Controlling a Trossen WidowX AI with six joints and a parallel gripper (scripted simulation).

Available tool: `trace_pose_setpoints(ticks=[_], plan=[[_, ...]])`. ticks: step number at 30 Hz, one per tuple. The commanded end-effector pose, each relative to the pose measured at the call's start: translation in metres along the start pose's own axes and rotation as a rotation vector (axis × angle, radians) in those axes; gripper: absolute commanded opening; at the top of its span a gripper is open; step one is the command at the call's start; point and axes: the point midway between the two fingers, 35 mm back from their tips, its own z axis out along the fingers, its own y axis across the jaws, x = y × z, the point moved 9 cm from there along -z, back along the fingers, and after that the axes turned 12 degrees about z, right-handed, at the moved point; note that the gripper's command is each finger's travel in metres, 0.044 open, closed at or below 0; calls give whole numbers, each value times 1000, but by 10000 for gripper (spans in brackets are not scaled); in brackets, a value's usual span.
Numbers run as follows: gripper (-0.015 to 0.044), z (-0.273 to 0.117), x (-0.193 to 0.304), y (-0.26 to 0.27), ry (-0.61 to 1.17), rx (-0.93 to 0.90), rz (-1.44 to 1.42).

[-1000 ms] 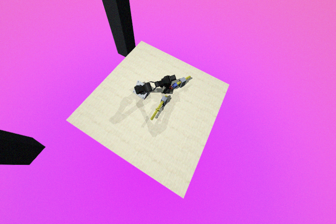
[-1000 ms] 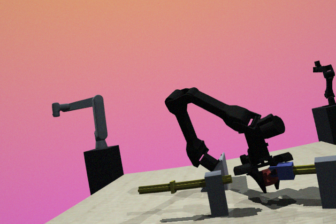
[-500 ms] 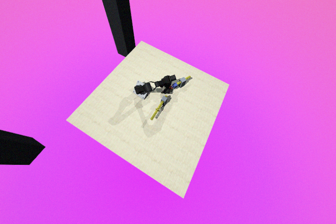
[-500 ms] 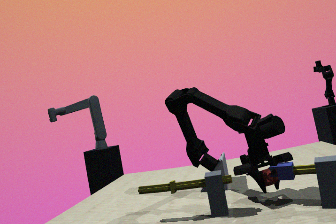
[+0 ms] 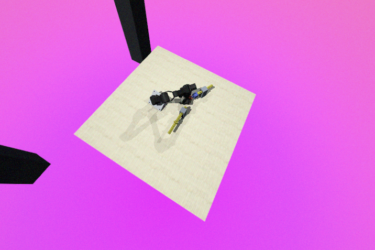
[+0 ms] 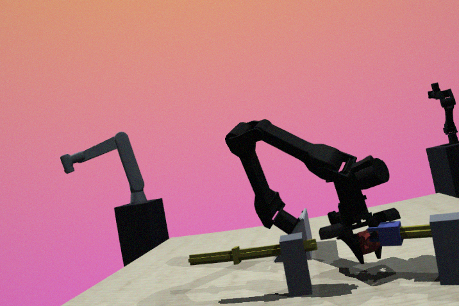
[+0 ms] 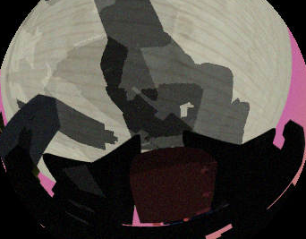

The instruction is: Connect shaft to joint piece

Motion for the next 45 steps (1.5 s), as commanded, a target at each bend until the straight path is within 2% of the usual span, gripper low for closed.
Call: trace_pose_setpoints(ticks=[1,19,21,26,32,45], plan=[[182,0,0,0,1,0,-6],[182,0,0,0,1,0,-6],[147,0,0,0,0,0,0],[147,0,0,0,0,0,0],[0,0,0,0,0,0,0],[0,-3,7,6,-76,10,-124]])
